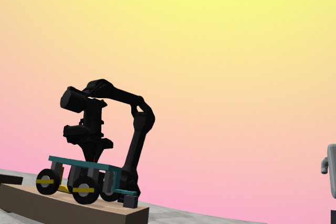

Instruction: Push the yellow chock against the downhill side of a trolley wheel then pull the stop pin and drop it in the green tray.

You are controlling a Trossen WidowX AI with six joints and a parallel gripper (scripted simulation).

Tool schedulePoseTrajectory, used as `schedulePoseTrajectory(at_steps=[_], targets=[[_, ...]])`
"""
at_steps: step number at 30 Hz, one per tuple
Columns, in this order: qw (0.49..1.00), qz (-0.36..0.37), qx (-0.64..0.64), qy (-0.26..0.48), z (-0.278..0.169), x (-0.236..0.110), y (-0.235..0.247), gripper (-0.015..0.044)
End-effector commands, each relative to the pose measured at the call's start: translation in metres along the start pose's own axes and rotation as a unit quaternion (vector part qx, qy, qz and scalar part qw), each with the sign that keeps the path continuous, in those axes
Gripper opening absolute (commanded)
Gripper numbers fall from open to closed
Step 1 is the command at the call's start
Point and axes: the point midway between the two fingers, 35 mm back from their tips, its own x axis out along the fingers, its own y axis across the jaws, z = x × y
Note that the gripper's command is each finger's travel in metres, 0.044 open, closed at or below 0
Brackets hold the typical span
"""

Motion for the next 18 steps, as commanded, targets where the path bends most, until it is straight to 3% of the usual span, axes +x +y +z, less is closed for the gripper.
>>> schedulePoseTrajectory(at_steps=[1,11,18], targets=[[1.0,0.001,-0.002,-0.003,0.016,-0.003,-0.001,0.0],[1.0,0.001,-0.002,-0.005,0.054,-0.01,-0.003,0.0],[1.0,0.002,0.018,-0.009,0.056,-0.011,-0.003,0.0]])
